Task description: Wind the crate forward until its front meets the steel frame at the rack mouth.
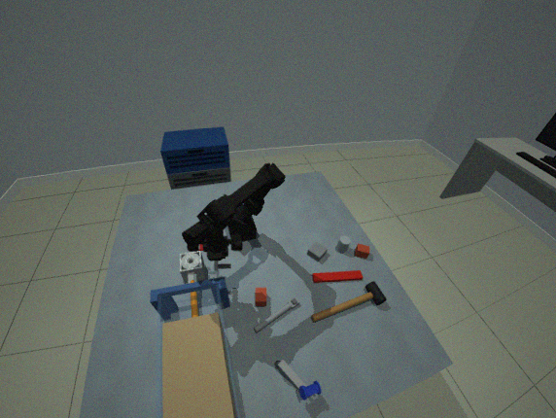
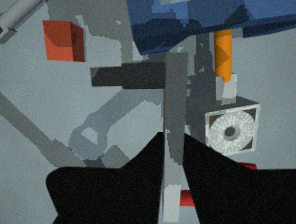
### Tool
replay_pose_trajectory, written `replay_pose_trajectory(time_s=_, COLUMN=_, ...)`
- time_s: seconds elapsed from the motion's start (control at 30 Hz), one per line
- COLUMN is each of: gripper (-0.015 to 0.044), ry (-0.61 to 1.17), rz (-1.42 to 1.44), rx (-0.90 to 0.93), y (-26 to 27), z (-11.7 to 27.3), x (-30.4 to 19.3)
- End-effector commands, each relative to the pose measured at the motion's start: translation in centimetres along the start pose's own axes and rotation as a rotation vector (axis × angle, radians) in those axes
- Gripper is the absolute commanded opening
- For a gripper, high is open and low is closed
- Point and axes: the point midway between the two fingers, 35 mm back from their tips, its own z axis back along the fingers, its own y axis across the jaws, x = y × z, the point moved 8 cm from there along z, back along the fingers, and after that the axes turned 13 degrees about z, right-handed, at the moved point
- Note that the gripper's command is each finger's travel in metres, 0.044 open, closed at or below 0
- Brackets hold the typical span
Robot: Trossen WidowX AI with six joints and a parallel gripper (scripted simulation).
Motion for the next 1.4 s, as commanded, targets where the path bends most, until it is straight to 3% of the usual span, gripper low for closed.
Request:
replay_pose_trajectory(time_s=0.0, gripper=0.0, ry=-0.003, rz=-0.059, rx=0.003, y=-2.7, z=-0.2, x=-1.6)
replay_pose_trajectory(time_s=0.5, gripper=0.0, ry=-0.008, rz=-0.276, rx=0.059, y=-10.6, z=-2.8, x=-8.7)
replay_pose_trajectory(time_s=0.7, gripper=0.0, ry=-0.001, rz=-0.273, rx=0.053, y=-10.1, z=-2.9, x=-8.5)
replay_pose_trajectory(time_s=1.37, gripper=0.0, ry=0.121, rz=-0.268, rx=-0.262, y=-7.7, z=-3.2, x=-7.2)
